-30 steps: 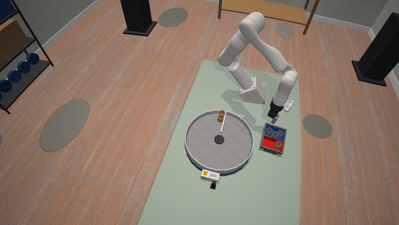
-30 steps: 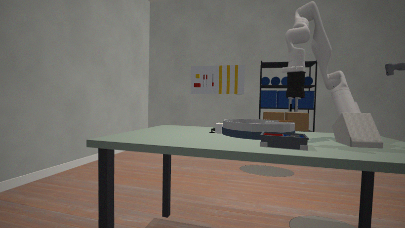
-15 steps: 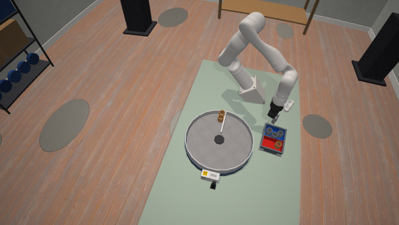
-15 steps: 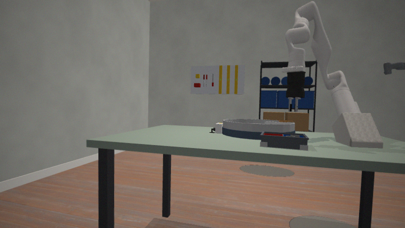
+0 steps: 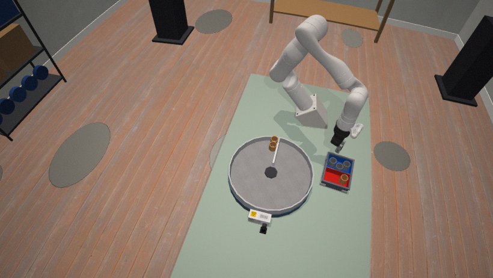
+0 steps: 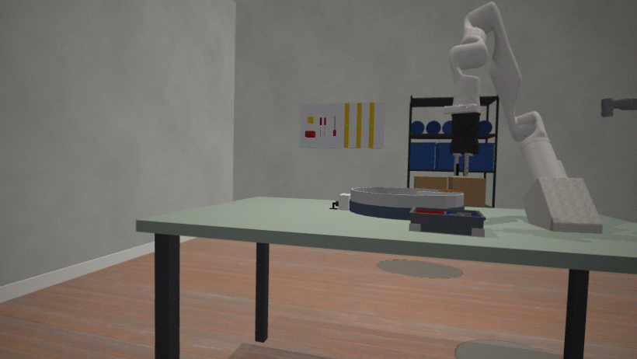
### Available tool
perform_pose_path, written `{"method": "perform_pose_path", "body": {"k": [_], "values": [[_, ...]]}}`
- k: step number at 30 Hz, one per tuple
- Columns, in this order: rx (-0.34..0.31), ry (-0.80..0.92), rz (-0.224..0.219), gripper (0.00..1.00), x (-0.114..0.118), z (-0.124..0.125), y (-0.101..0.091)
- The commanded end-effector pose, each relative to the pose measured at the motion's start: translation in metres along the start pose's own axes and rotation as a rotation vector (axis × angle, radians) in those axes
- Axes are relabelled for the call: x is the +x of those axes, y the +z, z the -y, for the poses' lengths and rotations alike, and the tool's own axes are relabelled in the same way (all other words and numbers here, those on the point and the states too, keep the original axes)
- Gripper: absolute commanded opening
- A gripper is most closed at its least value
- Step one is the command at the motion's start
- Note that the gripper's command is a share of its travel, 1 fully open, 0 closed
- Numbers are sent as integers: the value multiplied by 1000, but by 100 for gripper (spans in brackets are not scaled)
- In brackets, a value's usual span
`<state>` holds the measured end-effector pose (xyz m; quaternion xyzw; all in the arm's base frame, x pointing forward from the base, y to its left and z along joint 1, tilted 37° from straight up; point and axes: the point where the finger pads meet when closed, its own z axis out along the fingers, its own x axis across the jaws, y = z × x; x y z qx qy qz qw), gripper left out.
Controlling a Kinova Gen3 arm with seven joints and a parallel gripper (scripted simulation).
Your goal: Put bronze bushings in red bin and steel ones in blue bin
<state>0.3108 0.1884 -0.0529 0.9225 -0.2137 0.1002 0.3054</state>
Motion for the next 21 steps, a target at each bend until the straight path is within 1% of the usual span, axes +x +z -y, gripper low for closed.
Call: {"method": "perform_pose_path", "body": {"k": [1,12,13,17,20,21], "values": [[2,0,0,47,0,1,-1],[2,0,0,47,0,1,-1],[2,-2,0,45,5,-9,0],[2,-7,0,45,26,-48,1],[2,-7,0,45,26,-48,1],[2,-9,0,45,31,-58,1]]}}
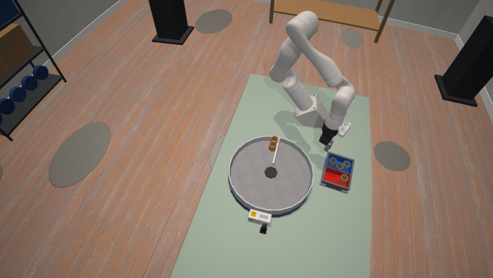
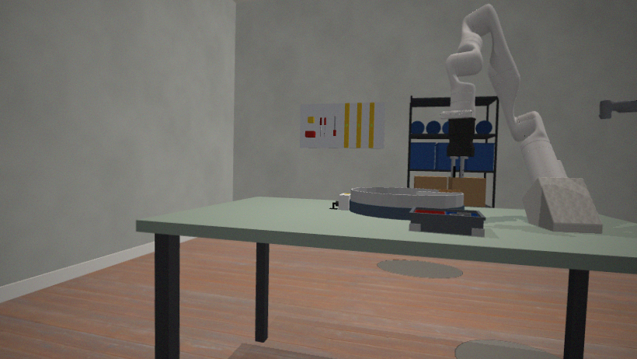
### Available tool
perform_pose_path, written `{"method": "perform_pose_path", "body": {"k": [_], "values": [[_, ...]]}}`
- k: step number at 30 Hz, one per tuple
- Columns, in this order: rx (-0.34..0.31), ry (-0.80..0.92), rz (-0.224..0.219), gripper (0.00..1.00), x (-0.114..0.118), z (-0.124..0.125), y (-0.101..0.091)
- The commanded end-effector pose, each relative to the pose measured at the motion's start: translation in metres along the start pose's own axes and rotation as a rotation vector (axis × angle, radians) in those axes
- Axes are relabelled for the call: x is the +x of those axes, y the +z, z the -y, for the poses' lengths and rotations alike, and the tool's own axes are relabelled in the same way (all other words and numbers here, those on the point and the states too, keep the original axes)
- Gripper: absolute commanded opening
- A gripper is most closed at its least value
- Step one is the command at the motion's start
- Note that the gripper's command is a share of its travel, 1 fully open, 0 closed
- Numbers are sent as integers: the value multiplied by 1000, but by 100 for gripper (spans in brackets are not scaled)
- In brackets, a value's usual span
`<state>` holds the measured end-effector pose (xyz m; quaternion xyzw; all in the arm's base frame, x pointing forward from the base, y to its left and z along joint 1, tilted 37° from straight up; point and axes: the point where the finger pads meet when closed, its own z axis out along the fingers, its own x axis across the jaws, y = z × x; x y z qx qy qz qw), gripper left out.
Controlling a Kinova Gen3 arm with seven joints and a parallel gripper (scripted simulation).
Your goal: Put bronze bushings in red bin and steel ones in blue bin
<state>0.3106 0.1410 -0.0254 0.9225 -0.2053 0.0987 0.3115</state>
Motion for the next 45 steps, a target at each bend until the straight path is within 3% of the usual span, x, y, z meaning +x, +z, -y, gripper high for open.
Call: {"method": "perform_pose_path", "body": {"k": [1,4,9,14,17,21,27,32,35,38,40,42,45], "values": [[12,7,5,45,11,-19,-5],[13,3,5,45,26,-48,-3],[13,3,5,45,26,-48,-3],[13,-4,5,45,51,-97,-1],[13,-4,5,45,51,-97,-1],[13,-10,5,45,71,-136,1],[13,-11,4,45,76,-146,2],[13,-19,4,45,101,-195,4],[13,-19,4,45,101,-195,4],[13,-23,4,45,116,-224,6],[13,-23,4,45,116,-224,6],[13,-26,4,45,126,-243,7],[13,-26,4,45,126,-243,7]]}}
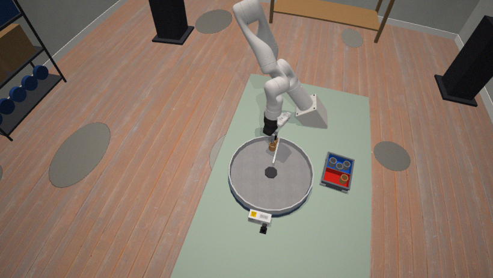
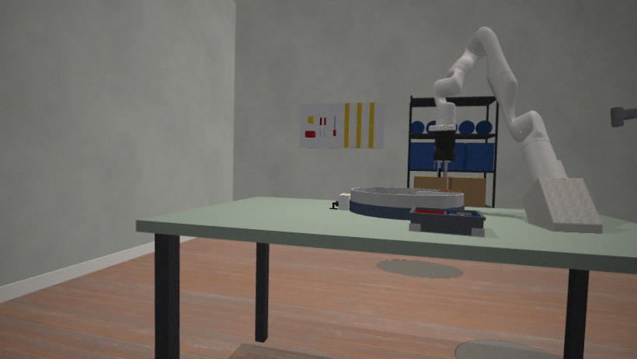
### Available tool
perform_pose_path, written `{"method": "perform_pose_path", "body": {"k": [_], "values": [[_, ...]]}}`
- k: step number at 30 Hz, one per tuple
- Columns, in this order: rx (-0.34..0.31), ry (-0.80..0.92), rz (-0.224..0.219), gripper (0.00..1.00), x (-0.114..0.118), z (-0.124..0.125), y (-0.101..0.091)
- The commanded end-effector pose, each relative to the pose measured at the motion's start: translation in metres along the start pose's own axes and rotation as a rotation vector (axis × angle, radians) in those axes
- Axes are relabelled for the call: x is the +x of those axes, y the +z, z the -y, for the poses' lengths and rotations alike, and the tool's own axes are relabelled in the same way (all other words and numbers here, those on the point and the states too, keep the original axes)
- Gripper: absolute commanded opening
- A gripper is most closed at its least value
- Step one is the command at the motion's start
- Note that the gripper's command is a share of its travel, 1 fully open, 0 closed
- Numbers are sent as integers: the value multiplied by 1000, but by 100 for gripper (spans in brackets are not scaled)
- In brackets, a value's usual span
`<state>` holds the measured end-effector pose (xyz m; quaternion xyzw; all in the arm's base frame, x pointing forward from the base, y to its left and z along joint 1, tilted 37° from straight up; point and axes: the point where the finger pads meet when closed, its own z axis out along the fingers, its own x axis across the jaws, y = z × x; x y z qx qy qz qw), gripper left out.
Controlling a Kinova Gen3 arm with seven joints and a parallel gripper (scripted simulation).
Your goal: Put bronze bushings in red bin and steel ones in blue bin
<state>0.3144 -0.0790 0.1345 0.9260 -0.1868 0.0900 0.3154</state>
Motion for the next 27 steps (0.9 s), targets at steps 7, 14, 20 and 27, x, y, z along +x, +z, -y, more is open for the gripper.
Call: {"method": "perform_pose_path", "body": {"k": [7,14,20,27], "values": [[18,16,0,45,3,-1,-3],[16,15,1,45,3,-1,12],[16,15,0,45,3,-1,21],[17,15,0,45,3,-1,32]]}}
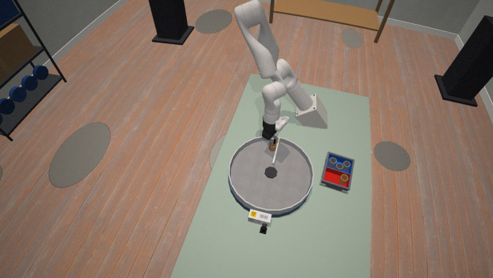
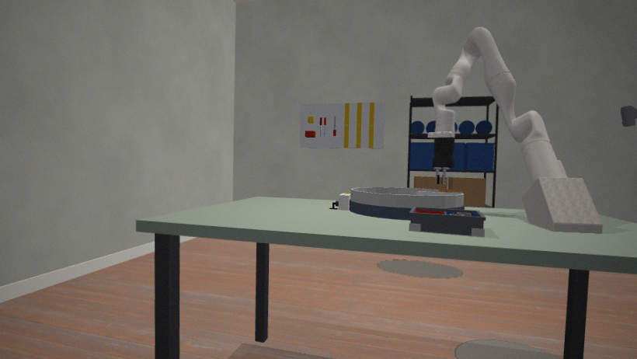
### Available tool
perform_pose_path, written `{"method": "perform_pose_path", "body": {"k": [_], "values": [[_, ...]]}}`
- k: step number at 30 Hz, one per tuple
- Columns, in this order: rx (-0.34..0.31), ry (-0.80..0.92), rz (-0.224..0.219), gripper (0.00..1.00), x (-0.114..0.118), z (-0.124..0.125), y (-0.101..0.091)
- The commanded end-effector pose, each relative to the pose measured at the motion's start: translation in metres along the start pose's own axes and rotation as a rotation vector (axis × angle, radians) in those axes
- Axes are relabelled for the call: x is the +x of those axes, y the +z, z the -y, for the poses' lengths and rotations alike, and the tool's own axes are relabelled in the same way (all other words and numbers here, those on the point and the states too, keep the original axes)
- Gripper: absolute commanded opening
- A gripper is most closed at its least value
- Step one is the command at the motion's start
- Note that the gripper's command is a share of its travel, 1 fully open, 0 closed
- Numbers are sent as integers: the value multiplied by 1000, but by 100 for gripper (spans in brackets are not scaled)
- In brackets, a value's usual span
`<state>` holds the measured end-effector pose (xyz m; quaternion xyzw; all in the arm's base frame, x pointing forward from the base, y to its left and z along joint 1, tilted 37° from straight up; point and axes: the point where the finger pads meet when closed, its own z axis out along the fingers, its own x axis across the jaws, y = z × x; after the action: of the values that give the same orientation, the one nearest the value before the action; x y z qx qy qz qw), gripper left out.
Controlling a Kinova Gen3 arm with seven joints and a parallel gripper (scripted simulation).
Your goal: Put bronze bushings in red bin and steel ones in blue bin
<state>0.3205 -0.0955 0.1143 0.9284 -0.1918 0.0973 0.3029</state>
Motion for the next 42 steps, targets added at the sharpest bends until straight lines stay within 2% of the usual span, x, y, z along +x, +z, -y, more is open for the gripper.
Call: {"method": "perform_pose_path", "body": {"k": [1,5,15,42], "values": [[-10,0,5,45,-1,-2,6],[-9,0,5,45,-1,-2,15],[-9,0,5,45,-1,-2,15],[-9,0,5,45,-2,-3,35]]}}
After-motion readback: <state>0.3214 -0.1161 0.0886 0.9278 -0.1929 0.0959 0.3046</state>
